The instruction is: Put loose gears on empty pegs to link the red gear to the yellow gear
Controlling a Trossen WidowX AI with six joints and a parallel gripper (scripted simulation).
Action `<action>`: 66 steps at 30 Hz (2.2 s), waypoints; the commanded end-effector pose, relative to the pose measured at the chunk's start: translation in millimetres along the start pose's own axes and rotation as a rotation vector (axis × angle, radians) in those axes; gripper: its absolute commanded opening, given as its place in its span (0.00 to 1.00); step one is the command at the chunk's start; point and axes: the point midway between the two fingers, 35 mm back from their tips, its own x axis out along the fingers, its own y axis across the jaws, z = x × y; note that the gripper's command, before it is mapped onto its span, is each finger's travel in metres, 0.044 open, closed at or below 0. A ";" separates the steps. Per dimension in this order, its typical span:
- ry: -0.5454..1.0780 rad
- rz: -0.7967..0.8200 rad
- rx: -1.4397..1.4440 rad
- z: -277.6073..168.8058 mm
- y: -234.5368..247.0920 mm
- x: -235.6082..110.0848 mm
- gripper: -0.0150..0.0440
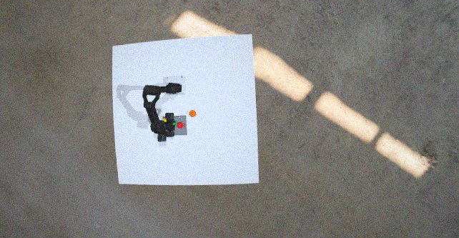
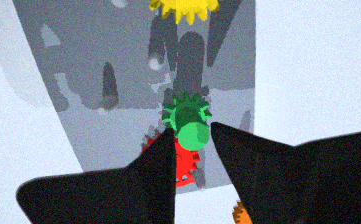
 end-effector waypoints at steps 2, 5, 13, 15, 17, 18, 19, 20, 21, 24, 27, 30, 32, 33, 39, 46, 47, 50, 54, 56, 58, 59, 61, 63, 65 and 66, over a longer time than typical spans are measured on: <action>0.001 0.002 -0.050 0.2 0.9 -8.8 0.49; 0.001 0.002 -0.088 0.5 1.3 -26.2 0.49; 0.001 -0.002 -0.303 -14.8 -3.6 -39.0 0.62; 0.003 -0.001 -0.564 -35.3 -9.4 -39.5 0.71; 0.005 0.000 -0.825 -54.9 -16.6 -39.7 0.80; 0.006 0.000 -0.955 -64.3 -20.7 -39.8 0.85; 0.006 0.001 -1.085 -73.3 -25.0 -40.0 0.89; 0.007 0.002 -1.215 -82.1 -29.5 -40.1 0.94; 0.007 0.003 -1.346 -90.6 -34.3 -40.1 0.98; 0.009 0.006 -1.737 -114.4 -50.3 -40.1 1.00; 0.010 0.011 -2.129 -136.6 -69.2 -39.9 1.00; 0.011 0.013 -2.316 -147.0 -79.6 -39.6 1.00; 0.011 0.013 -2.316 -147.0 -79.6 -39.6 1.00; 0.011 0.013 -2.316 -147.0 -79.6 -39.6 1.00; 0.011 0.013 -2.316 -148.0 -80.5 -39.7 1.00; 0.011 0.014 -2.316 -148.6 -81.1 -30.4 1.00; 0.011 0.014 -2.316 -148.7 -81.1 -26.8 1.00; 0.011 0.013 -2.316 -148.8 -81.2 -16.6 1.00; 0.011 0.014 -2.316 -148.8 -81.2 -15.5 1.00; 0.011 0.014 -2.316 -148.9 -81.1 -12.6 1.00; 0.011 0.014 -2.316 -149.1 -81.0 -9.3 1.00; 0.011 0.014 -2.316 -149.1 -81.0 -7.7 1.00; 0.011 0.014 -2.316 -149.2 -81.0 -4.5 1.00; 0.011 0.014 -2.316 -149.3 -81.1 -1.2 1.00; 0.011 0.013 -2.316 -149.3 -81.1 2.0 1.00; 0.011 0.013 -2.316 -149.3 -81.2 3.6 1.00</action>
